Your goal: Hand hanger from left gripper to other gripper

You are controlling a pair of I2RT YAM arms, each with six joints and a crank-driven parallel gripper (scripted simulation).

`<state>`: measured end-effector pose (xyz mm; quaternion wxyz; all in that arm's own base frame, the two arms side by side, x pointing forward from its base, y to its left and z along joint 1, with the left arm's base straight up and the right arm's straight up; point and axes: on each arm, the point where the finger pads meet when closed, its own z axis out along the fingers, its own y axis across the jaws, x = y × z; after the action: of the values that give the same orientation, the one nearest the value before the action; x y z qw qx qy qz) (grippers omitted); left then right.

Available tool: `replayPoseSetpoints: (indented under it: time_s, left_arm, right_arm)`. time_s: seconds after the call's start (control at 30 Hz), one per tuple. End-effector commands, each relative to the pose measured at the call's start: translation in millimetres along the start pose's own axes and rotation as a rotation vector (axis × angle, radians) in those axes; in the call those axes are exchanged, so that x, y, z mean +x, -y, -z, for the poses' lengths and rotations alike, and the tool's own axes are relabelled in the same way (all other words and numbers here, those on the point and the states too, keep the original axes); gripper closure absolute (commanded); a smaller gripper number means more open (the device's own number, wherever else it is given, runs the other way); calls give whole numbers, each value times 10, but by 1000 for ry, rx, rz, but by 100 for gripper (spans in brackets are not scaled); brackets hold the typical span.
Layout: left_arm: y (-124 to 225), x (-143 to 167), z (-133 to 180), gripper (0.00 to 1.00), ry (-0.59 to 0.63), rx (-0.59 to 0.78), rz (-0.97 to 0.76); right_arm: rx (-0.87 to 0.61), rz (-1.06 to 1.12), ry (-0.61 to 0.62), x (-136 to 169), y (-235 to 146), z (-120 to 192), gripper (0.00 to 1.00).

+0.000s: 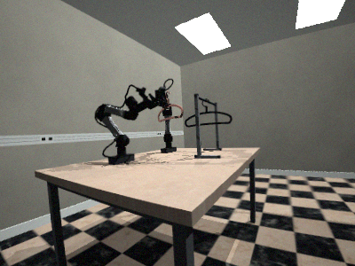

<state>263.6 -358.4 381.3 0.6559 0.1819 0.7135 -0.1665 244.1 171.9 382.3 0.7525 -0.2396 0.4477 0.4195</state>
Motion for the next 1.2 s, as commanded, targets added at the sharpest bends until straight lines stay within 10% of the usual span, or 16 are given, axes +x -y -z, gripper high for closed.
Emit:
replayPoseSetpoints:
  time_s: [0.0,0.07,1.17]
  left_arm:
    - [-15,-86,23,98,19,0,16]
    - [-15,-86,23,98,19,0,16]
    - [-15,-86,23,98,19,0,16]
  right_arm:
    - [-39,58,2,-17,-53,-5,37]
    - [-52,121,-21,25,-33,-9,51]
    - [-334,1351,-386,374,312,-306,51]
